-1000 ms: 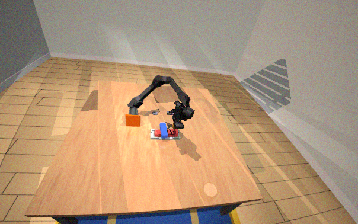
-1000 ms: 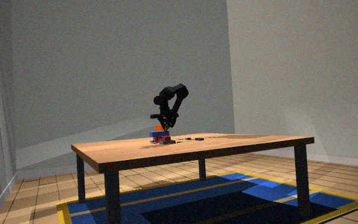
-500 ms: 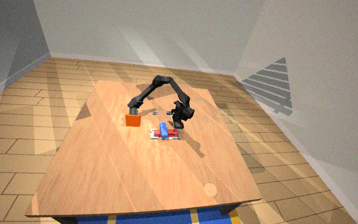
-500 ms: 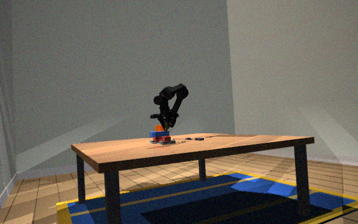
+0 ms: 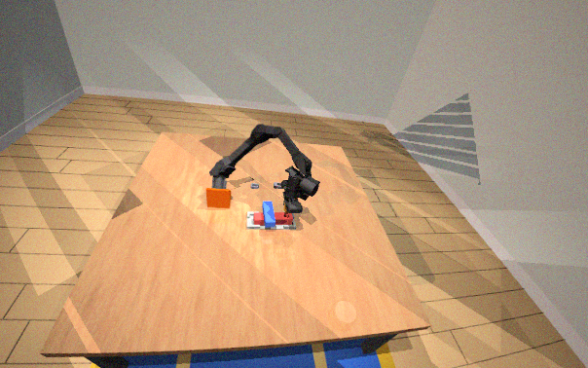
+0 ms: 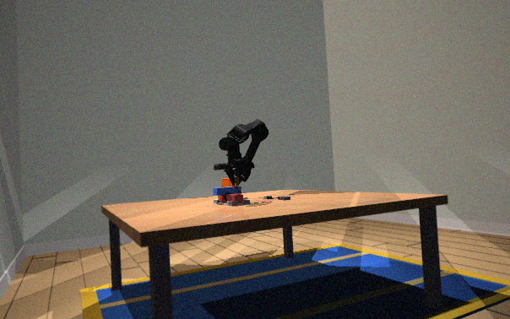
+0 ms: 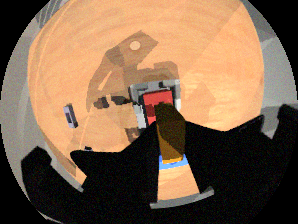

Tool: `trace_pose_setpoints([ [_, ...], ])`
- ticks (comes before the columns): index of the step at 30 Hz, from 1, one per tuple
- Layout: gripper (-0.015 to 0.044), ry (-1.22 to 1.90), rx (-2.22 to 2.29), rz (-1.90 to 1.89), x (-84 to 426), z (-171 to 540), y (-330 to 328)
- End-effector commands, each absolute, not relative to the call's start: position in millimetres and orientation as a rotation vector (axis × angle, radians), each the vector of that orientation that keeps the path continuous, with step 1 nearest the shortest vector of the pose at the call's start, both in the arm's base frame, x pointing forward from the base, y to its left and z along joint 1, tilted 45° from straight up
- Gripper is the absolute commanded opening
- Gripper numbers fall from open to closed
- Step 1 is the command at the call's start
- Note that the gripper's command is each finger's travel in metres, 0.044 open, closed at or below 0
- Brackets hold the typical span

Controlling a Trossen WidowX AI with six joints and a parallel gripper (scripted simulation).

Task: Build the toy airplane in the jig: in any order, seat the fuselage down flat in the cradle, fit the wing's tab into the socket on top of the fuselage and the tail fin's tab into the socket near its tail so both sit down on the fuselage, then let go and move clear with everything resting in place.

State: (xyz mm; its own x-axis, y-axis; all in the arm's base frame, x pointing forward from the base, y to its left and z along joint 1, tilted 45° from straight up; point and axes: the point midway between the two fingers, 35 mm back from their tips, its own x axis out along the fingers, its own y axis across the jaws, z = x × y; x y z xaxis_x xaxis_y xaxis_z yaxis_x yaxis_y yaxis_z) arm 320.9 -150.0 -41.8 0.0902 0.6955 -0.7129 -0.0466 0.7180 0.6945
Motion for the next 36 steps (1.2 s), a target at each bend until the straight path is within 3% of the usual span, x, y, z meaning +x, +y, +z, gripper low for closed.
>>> trace_pose_setpoints([
  [1,0.0065,1.384,0.592,0.598,320.8,-47.1,-145.7],
  [25,0.0065,1.384,0.593,0.599,322.6,-65.8,-127.0],
  [32,0.0,1.386,0.589,0.602,322.4,-64.8,-127.2],
  [35,0.0,1.386,0.589,0.602,322.4,-64.8,-127.2],
  [36,0.0026,1.386,0.589,0.602,322.4,-64.8,-127.2],
])
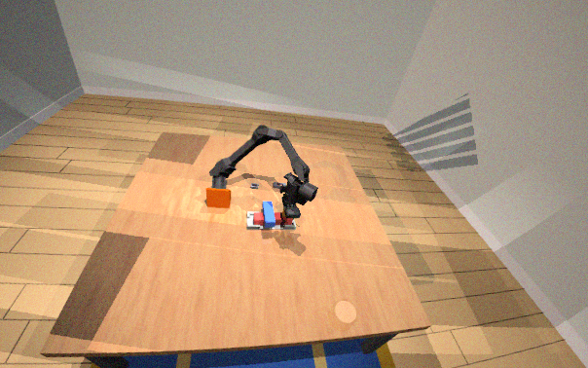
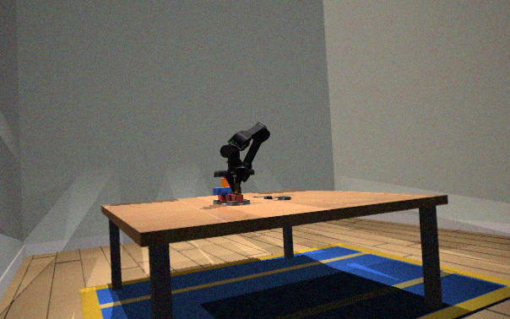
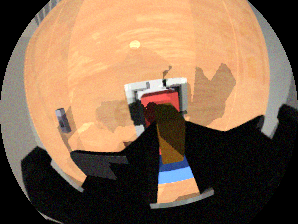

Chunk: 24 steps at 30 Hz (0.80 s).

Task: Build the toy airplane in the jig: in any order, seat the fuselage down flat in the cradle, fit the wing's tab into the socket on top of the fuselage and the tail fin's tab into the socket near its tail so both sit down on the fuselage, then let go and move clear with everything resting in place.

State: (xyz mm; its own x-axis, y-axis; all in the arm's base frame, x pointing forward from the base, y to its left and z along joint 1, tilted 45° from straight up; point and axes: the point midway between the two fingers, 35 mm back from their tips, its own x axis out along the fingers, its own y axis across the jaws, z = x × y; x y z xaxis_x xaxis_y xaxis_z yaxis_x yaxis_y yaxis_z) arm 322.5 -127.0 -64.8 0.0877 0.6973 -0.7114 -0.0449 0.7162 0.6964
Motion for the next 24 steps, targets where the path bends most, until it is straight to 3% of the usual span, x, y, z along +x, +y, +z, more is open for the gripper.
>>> trace_pose_setpoints([
  [1,0.0053,1.386,0.589,0.602,322.4,-64.8,-127.2],
  [9,0.026,1.386,0.589,0.602,322.4,-64.8,-127.2],
  [18,0.026,1.386,0.589,0.602,322.5,-63.1,-129.2],
  [24,0.026,1.386,0.59,0.596,315.9,-7.5,-185.2],
])
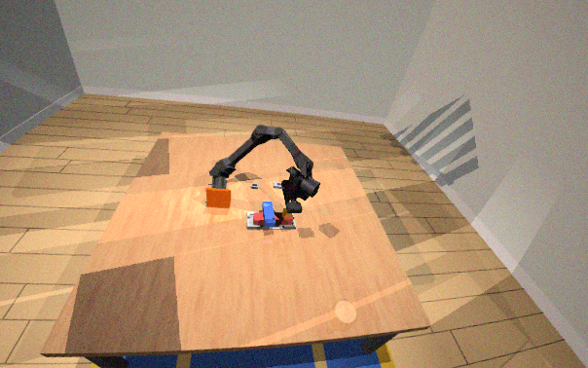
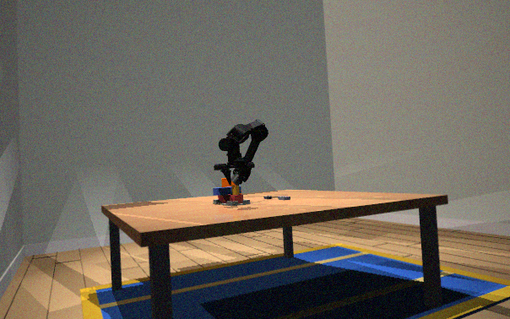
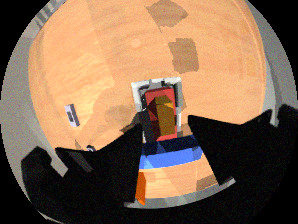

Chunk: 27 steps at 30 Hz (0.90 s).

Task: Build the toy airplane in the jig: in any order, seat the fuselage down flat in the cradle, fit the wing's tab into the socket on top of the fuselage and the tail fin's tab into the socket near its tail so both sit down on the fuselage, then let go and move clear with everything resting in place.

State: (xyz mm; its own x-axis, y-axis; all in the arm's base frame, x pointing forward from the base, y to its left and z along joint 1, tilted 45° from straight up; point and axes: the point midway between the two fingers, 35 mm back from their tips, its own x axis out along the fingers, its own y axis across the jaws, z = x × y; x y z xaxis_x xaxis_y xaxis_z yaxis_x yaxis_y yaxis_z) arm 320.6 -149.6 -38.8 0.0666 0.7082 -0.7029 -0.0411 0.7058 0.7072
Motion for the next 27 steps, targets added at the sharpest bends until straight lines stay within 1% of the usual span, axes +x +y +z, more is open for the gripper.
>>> trace_pose_setpoints([
  [1,0.026,1.386,0.591,0.597,314.3,-1.6,-190.1],
  [27,0.026,1.386,0.591,0.597,317.3,0.8,-191.7],
])
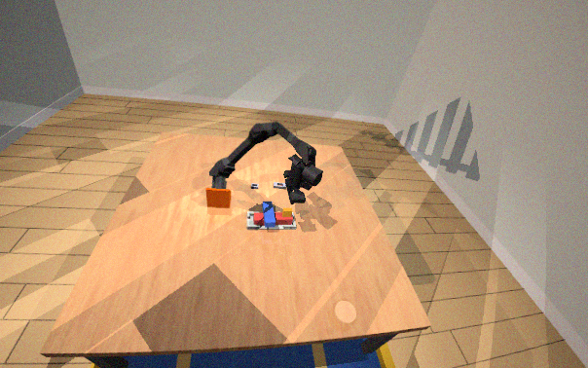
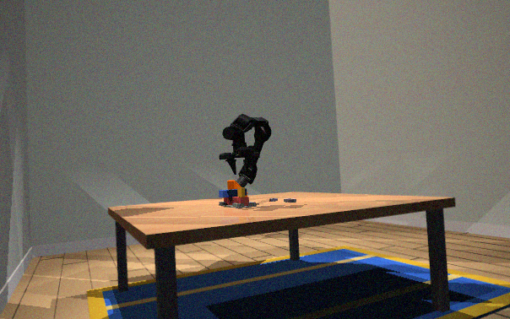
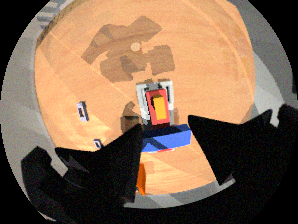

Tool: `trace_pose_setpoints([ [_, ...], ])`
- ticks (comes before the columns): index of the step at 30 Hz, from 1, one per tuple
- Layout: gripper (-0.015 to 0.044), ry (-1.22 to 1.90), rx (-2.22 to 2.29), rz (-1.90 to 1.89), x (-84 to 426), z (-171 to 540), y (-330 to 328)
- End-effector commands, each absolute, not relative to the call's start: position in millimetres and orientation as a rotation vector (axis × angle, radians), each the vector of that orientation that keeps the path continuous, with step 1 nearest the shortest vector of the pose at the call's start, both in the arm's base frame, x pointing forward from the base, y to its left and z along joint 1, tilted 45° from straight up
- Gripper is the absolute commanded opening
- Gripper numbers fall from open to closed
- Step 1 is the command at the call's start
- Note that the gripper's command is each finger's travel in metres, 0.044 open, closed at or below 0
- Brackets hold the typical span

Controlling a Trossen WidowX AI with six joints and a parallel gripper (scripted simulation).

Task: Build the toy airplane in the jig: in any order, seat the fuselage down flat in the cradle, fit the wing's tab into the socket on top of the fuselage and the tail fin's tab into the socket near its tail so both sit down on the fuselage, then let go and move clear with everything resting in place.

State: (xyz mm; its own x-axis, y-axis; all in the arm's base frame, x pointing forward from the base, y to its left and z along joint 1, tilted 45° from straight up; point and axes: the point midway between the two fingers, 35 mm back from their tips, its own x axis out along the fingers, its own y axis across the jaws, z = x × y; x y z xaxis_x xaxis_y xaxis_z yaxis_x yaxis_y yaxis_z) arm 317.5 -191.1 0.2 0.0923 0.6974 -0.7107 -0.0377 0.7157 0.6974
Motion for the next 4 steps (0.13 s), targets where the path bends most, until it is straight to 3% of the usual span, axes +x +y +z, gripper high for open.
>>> trace_pose_setpoints([
  [1,0.026,1.386,0.591,0.597,317.3,0.8,-191.7],
  [4,0.026,1.386,0.591,0.597,317.3,0.8,-191.7],
])
